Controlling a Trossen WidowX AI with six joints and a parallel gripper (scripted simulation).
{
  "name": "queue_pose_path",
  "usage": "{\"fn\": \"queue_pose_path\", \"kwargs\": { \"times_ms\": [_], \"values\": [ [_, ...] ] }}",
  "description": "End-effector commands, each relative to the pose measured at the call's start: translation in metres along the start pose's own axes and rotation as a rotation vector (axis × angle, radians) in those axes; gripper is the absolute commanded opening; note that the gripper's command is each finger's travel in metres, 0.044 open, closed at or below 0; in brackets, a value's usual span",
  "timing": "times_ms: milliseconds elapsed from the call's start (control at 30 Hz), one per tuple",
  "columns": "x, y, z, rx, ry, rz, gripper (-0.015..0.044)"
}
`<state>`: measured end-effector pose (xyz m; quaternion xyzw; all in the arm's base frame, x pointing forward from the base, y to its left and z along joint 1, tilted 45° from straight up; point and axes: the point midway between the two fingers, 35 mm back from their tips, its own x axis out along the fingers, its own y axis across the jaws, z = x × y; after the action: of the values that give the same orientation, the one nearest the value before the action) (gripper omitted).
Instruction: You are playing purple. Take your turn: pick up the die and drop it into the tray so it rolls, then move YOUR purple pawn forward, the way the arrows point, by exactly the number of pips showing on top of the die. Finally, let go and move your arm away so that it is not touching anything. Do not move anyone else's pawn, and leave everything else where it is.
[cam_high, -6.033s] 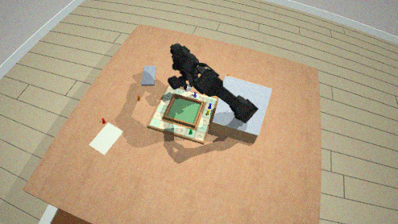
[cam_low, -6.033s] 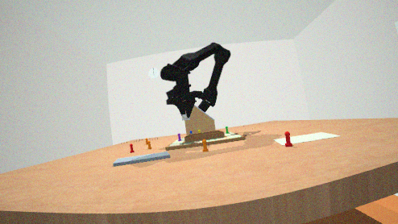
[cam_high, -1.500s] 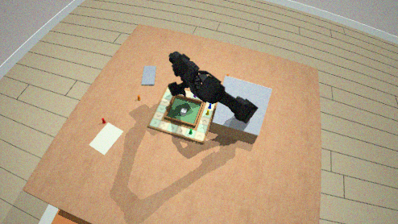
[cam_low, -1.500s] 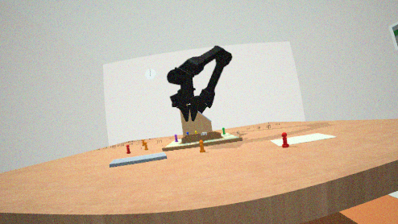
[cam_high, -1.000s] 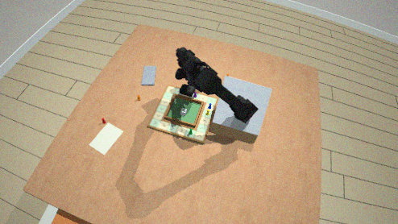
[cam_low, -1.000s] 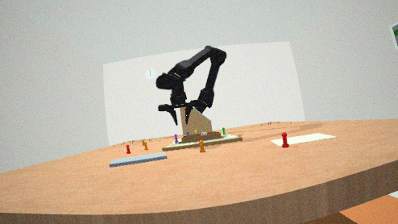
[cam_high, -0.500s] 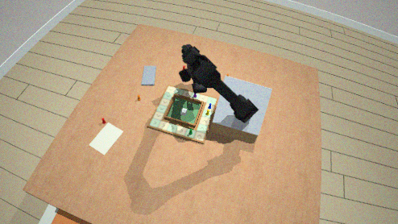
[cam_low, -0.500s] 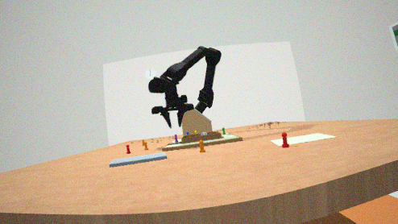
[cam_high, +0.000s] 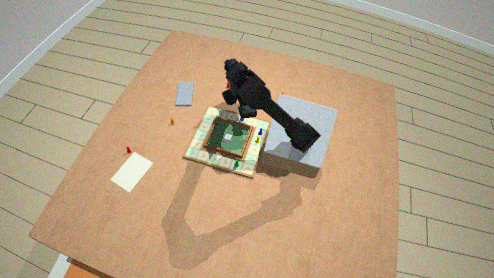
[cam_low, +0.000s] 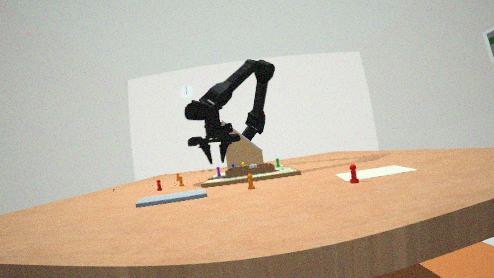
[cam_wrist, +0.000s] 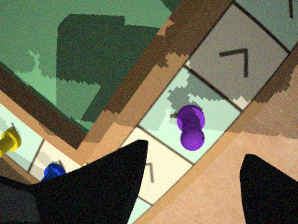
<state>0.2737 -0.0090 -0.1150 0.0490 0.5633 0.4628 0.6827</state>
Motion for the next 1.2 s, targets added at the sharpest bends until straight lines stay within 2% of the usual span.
{"fn": "queue_pose_path", "kwargs": {
  "times_ms": [0,700,867,1167],
  "values": [
    [0.007,0.000,0.001,0.002,-0.004,0.003,0.0200],
    [0.038,0.001,0.000,0.002,-0.005,0.005,0.0200],
    [0.038,0.001,0.000,0.002,-0.005,0.005,0.0069],
    [0.038,0.001,0.000,0.002,-0.005,0.005,0.0009]
  ]
}}
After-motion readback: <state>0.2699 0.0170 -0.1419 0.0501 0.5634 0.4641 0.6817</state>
